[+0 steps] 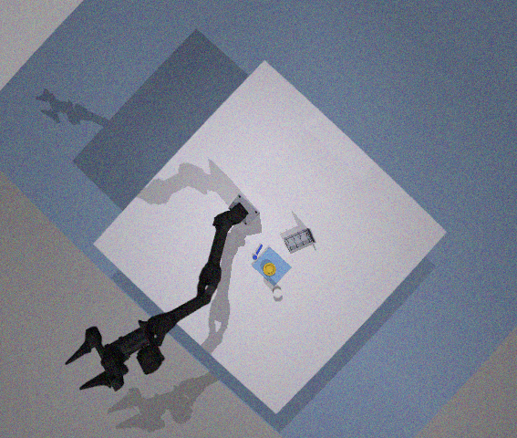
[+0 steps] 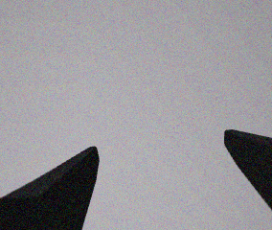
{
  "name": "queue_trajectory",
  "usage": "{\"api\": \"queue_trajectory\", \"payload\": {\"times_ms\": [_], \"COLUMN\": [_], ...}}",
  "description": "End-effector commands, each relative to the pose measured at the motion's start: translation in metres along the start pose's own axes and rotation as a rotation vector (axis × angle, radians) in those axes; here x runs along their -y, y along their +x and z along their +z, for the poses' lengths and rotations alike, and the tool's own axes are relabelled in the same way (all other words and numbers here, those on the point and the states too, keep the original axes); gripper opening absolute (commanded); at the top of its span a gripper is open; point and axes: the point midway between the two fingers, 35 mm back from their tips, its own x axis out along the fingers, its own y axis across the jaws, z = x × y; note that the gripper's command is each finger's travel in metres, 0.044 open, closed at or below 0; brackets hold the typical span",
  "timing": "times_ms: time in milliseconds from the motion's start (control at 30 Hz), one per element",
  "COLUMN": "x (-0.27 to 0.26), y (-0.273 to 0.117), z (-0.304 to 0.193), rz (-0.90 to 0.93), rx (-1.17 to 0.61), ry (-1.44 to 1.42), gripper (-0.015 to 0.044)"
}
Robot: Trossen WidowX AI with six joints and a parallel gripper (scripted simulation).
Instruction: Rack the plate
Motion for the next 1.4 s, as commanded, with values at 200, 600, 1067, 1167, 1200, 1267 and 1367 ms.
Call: {"api": "queue_trajectory", "payload": {"times_ms": [200,600,1067,1167,1200,1267,1367], "x": [0.040,0.136,0.199,0.205,0.210,0.219,0.233], "y": [0.003,-0.008,-0.045,-0.052,-0.056,-0.064,-0.079], "z": [0.005,0.027,0.074,0.086,0.091,0.100,0.115], "rz": [-0.118,-0.400,-0.640,-0.675,-0.696,-0.738,-0.808], "rx": [0.058,0.178,0.349,0.380,0.389,0.409,0.443], "ry": [-0.020,-0.189,-0.404,-0.469,-0.486,-0.521,-0.579], "gripper": [0.0400,0.0400,0.0400,0.0400,0.0400,0.0400,0.0400]}}
